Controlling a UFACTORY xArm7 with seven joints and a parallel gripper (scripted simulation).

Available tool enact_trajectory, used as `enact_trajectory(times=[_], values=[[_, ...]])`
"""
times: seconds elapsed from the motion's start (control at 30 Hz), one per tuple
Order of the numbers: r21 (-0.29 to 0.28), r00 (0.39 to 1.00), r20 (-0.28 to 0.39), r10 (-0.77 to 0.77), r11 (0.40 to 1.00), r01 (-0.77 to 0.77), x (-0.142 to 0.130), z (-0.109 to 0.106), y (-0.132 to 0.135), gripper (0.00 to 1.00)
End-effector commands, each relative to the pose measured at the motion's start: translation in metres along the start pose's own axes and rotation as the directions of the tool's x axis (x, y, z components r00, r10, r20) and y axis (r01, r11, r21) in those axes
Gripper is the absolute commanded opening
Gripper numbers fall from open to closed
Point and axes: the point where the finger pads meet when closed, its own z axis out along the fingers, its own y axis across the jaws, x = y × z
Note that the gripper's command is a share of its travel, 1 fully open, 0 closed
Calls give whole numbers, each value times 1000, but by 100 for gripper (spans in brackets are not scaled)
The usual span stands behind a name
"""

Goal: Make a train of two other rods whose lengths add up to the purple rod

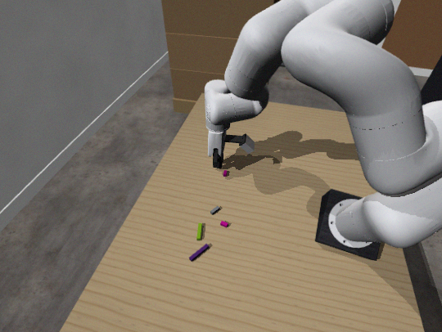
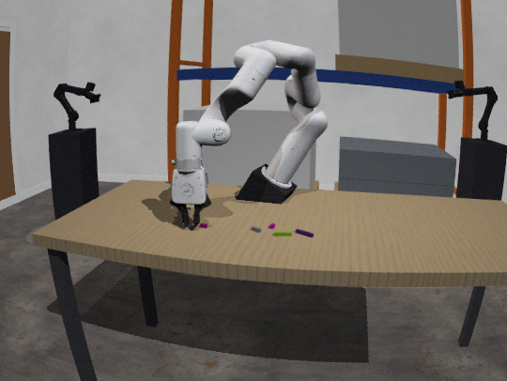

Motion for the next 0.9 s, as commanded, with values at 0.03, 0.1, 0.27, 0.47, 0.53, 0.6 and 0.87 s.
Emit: enact_trajectory(times=[0.03,0.1,0.27,0.47,0.53,0.6,0.87], values=[[4,1000,3,0,1000,0,-1,-1,-1,24],[4,1000,3,0,1000,0,-1,0,-2,24],[4,1000,3,0,1000,0,-1,3,-2,24],[4,1000,3,0,1000,0,-1,8,-2,24],[4,1000,3,0,1000,0,-1,9,-2,24],[4,1000,3,0,1000,0,-1,10,-2,24],[4,1000,3,0,1000,0,-1,12,-2,24]])
